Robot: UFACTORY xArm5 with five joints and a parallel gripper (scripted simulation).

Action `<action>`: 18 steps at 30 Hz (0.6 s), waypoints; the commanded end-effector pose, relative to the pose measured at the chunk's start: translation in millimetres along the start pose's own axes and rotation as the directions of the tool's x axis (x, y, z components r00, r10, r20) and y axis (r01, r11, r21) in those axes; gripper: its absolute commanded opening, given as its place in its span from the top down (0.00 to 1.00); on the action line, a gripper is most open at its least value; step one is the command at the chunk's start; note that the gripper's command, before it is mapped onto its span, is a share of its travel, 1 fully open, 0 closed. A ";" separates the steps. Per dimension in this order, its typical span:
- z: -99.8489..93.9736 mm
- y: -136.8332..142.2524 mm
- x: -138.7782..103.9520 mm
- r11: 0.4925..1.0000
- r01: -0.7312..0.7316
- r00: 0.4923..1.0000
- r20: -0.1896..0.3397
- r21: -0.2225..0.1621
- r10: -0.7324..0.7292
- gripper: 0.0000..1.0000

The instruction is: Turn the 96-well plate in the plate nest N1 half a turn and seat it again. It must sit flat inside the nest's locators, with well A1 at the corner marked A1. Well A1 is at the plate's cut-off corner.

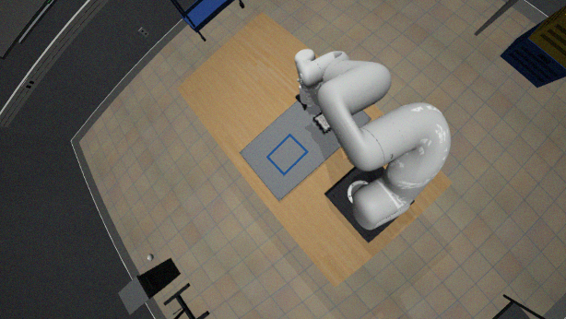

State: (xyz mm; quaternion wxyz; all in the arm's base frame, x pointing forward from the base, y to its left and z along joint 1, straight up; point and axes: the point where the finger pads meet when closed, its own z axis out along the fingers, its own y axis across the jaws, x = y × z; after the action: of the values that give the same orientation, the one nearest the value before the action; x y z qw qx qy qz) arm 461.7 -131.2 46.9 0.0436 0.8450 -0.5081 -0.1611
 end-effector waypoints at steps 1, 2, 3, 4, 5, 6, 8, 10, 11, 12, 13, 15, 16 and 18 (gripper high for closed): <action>-1.9 -0.6 0.6 1.000 0.000 1.000 -0.003 0.003 0.000 0.00; -1.9 -0.6 0.6 1.000 0.000 1.000 -0.003 0.003 0.000 0.00; -1.9 -0.6 0.6 1.000 0.000 1.000 -0.003 0.003 0.000 0.00; -1.9 -0.6 0.6 1.000 0.000 1.000 -0.003 0.003 0.000 0.00; -1.9 -0.6 0.6 1.000 0.000 1.000 -0.003 0.003 0.000 0.00; -1.9 -0.6 0.6 1.000 0.000 1.000 -0.003 0.003 0.000 0.00; -1.9 -0.6 0.6 1.000 0.000 1.000 -0.003 0.003 0.000 0.00; -1.9 -0.6 0.6 1.000 0.000 1.000 -0.003 0.003 0.000 0.00; -1.9 -0.6 0.6 1.000 0.000 1.000 -0.003 0.003 0.000 0.00; -1.9 -0.6 0.6 1.000 0.000 1.000 -0.003 0.003 0.000 0.00; -1.9 -0.6 0.6 1.000 0.000 1.000 -0.003 0.003 0.000 0.00; -1.9 -0.6 0.6 1.000 0.000 1.000 -0.003 0.003 0.000 0.00; -1.9 -0.6 0.6 1.000 0.000 1.000 -0.003 0.003 0.000 0.00; -1.0 3.8 2.8 0.999 -0.029 1.000 -0.011 0.017 0.029 0.00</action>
State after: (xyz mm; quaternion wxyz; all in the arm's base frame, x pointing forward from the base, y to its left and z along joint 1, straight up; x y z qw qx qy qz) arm 461.7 -131.3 46.9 0.0436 0.8449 -0.5082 -0.1609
